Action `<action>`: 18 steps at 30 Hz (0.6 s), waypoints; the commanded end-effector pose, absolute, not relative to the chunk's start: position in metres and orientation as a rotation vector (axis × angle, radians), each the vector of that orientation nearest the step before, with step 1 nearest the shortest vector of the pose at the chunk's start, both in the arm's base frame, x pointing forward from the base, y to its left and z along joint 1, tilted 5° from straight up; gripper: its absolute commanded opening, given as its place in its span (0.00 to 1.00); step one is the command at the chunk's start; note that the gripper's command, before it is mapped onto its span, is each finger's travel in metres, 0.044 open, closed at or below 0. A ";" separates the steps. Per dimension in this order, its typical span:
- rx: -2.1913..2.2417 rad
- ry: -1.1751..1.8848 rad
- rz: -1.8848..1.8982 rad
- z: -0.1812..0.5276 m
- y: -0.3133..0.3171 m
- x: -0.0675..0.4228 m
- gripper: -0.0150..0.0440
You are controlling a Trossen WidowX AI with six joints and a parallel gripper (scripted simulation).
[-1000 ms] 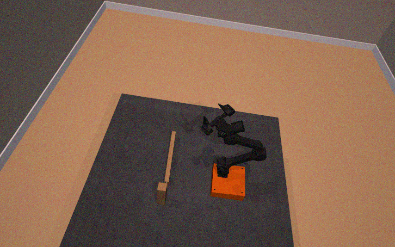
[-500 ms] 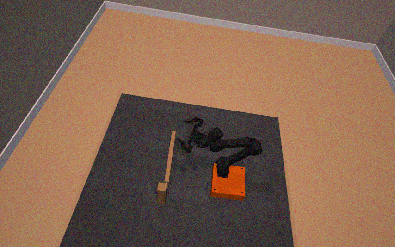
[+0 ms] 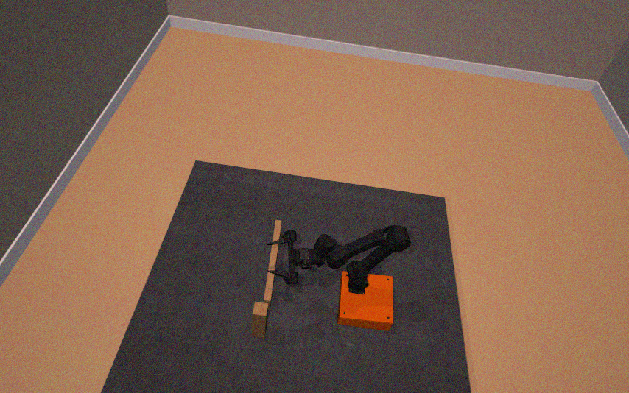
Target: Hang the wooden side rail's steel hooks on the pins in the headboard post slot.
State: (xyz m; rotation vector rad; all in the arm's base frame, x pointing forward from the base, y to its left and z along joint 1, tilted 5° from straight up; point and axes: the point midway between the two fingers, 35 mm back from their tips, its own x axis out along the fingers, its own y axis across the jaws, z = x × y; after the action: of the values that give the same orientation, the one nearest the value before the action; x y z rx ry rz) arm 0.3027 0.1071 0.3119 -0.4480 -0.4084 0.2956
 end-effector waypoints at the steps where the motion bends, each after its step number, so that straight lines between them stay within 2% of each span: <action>1: -0.394 -0.297 0.368 0.266 0.118 0.305 1.00; 9: -0.284 -0.043 0.483 0.170 0.132 0.290 1.00; 18: -0.180 0.237 0.562 0.081 0.134 0.250 1.00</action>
State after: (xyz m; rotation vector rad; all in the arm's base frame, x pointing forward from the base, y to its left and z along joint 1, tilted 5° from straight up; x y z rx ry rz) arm 0.2637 0.1344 0.1038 -0.2095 0.1621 0.5406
